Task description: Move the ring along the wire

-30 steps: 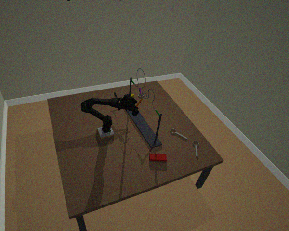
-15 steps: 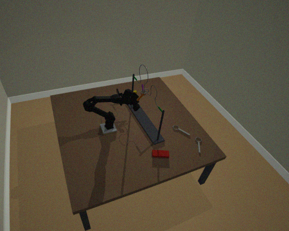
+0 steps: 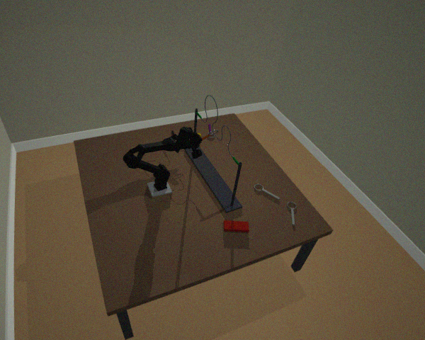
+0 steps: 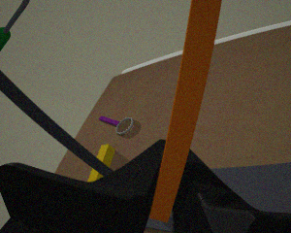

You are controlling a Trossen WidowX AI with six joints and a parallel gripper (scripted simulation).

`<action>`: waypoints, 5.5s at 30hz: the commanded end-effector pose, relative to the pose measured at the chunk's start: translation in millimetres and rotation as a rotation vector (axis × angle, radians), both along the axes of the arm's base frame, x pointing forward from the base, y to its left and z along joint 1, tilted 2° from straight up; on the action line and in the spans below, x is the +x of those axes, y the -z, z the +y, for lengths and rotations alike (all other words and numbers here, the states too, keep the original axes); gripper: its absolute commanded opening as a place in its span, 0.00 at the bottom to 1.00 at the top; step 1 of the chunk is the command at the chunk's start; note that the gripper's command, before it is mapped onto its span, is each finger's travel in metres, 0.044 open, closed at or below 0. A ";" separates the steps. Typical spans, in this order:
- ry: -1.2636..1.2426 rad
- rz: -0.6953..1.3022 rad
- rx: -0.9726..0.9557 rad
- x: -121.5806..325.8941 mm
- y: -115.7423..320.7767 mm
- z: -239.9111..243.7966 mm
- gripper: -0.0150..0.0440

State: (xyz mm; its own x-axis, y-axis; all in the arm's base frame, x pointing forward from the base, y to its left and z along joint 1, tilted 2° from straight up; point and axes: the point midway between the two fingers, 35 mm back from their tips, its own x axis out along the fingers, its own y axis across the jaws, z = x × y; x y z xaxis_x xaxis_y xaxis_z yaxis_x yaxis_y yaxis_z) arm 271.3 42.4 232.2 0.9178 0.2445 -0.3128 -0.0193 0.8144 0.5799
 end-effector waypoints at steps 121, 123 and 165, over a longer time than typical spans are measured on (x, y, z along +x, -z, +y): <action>-0.082 -0.173 1.309 -8.5 -234.4 25.0 0.00; -0.081 -0.170 1.284 -8.4 -233.5 25.3 0.00; -0.068 -0.107 0.776 -7.3 -215.0 25.7 0.00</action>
State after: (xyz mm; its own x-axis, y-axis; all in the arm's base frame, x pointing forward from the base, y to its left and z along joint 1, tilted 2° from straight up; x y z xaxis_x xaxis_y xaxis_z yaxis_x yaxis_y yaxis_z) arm 264.8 68.1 445.2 0.9095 0.4103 0.0669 -0.1364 0.1424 0.9804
